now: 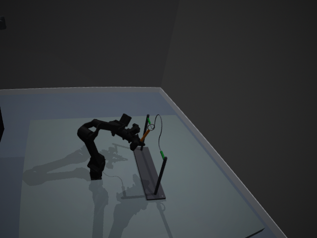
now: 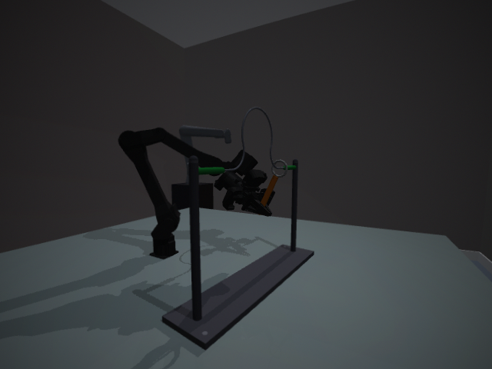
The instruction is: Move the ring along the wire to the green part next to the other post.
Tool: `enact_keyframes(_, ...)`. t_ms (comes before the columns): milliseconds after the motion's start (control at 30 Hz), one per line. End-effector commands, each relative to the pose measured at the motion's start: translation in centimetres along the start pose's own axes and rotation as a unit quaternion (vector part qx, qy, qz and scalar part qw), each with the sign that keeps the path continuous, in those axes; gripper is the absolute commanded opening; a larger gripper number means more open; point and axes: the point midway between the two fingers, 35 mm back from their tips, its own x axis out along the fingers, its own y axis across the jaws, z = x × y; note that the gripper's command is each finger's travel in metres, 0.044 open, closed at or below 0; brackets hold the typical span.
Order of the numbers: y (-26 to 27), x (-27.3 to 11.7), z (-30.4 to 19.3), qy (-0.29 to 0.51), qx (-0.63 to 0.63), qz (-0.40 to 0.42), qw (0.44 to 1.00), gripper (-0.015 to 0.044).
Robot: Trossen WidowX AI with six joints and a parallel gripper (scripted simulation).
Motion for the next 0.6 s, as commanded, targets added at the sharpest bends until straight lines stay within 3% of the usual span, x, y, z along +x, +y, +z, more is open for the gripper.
enact_keyframes(0,0.7,-0.1,0.2,0.001,0.013,0.007,1.000,-0.0150)
enact_keyframes(567,2.7,-0.4,0.3,0.001,0.024,0.012,1.000,-0.0150)
